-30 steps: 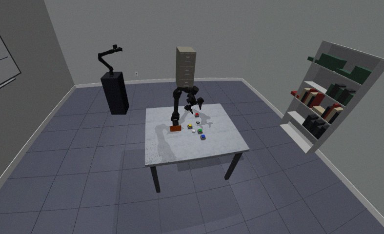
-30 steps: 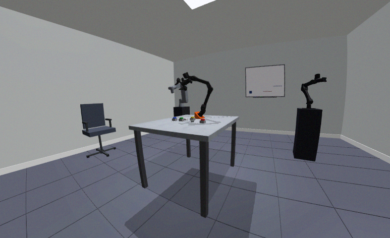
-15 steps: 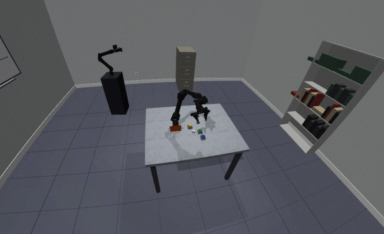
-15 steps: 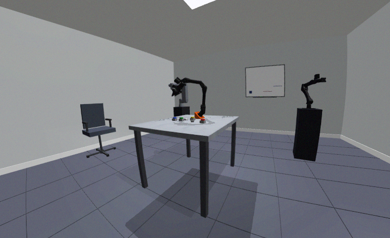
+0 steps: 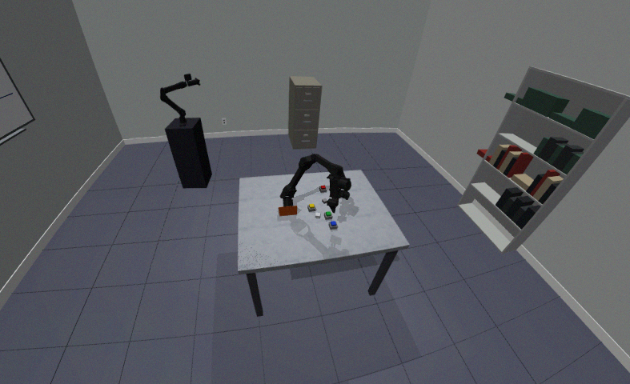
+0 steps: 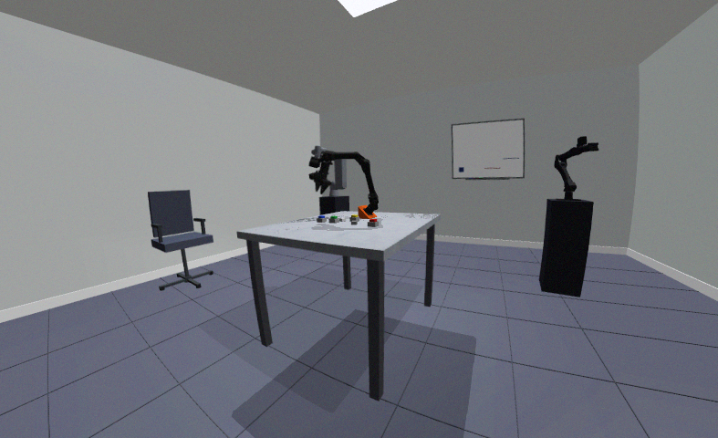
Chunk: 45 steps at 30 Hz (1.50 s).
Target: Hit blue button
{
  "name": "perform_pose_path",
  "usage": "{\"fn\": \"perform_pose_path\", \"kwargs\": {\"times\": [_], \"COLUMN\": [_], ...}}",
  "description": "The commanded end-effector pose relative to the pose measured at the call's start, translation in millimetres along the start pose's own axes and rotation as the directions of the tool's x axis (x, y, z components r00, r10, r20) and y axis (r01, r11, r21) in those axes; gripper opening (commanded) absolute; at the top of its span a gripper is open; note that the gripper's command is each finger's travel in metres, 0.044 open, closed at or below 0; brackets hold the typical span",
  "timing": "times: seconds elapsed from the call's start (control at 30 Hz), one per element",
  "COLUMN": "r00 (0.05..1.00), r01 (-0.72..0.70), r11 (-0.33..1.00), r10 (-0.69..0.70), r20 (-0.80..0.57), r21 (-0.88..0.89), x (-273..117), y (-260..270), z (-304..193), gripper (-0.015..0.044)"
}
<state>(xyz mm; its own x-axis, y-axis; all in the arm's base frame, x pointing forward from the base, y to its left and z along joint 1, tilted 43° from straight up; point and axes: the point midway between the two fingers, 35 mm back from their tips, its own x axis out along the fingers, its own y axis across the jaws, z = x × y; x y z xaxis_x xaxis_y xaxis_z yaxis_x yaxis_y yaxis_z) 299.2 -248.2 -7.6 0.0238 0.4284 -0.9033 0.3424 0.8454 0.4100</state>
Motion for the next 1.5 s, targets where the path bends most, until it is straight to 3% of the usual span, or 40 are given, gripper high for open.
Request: {"fn": "perform_pose_path", "kwargs": {"times": [0.0, 0.43, 0.67, 0.93, 1.47], "r00": [0.956, 0.956, 0.955, 0.955, 0.955], "r01": [-0.284, -0.287, -0.288, -0.288, -0.288], "r11": [0.855, 0.852, 0.851, 0.851, 0.851], "r10": [0.222, 0.223, 0.225, 0.225, 0.225], "r20": [-0.19, -0.192, -0.191, -0.191, -0.191], "r21": [-0.434, -0.438, -0.438, -0.438, -0.438], "x": [55, 56, 113, 115, 123], "y": [42, 43, 56, 57, 59], "z": [-2, -2, -13, -14, -15], "gripper": [0.04, 0.04, 0.0216, 0.002, 0.002]}}
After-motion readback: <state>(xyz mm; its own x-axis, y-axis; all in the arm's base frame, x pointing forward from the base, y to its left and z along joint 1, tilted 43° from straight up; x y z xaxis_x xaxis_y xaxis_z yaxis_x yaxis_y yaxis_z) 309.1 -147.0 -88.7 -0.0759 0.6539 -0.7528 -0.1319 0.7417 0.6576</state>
